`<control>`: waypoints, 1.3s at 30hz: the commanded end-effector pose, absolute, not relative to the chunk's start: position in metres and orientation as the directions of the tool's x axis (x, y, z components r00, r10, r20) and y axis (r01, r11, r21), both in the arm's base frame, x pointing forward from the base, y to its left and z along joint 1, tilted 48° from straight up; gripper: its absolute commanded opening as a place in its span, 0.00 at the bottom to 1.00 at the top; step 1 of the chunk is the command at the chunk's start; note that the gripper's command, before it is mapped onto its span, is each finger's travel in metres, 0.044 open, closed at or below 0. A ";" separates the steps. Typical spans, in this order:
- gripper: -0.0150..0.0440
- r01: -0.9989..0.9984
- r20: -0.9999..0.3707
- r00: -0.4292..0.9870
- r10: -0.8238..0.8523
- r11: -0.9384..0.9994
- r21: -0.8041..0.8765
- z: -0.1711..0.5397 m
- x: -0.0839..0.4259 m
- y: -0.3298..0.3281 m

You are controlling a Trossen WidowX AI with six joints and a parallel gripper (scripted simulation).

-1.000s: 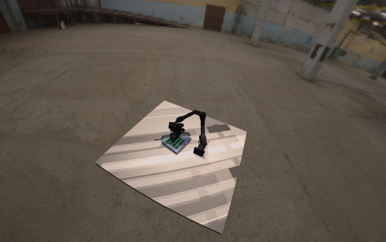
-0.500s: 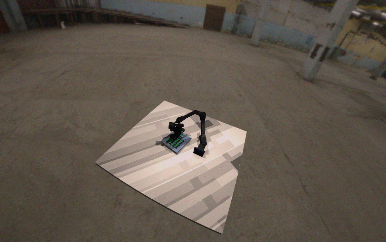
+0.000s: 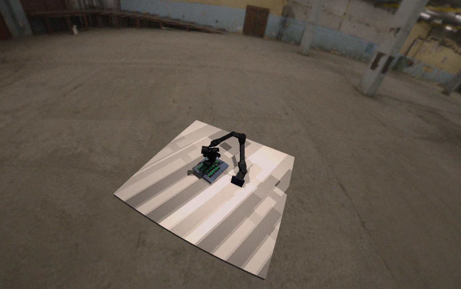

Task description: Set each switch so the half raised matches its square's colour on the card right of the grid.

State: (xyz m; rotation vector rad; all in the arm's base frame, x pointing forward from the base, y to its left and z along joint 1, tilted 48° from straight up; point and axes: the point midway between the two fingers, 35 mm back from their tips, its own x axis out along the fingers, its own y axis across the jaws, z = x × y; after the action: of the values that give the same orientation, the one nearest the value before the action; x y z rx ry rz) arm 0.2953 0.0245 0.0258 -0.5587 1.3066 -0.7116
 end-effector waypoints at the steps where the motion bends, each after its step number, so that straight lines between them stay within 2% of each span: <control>1: 0.25 0.151 -0.658 0.111 -0.745 0.667 -0.730 0.026 0.296 0.024; 11: 0.25 0.154 -0.662 0.107 -0.742 0.670 -0.726 0.026 0.296 0.025; 16: 0.25 0.150 -0.665 0.088 -0.742 0.670 -0.727 0.062 0.293 0.065; 20: 0.25 0.150 -0.664 0.085 -0.743 0.668 -0.729 0.068 0.291 0.071; 29: 0.25 0.149 -0.668 0.086 -0.739 0.672 -0.725 -0.007 0.286 0.139; 39: 0.25 0.152 -0.670 0.069 -0.739 0.672 -0.725 -0.024 0.288 0.122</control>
State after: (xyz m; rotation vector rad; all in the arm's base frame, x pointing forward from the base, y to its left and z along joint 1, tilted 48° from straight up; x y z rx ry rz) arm 0.2874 0.1367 -0.0127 -0.5455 1.3247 -0.7101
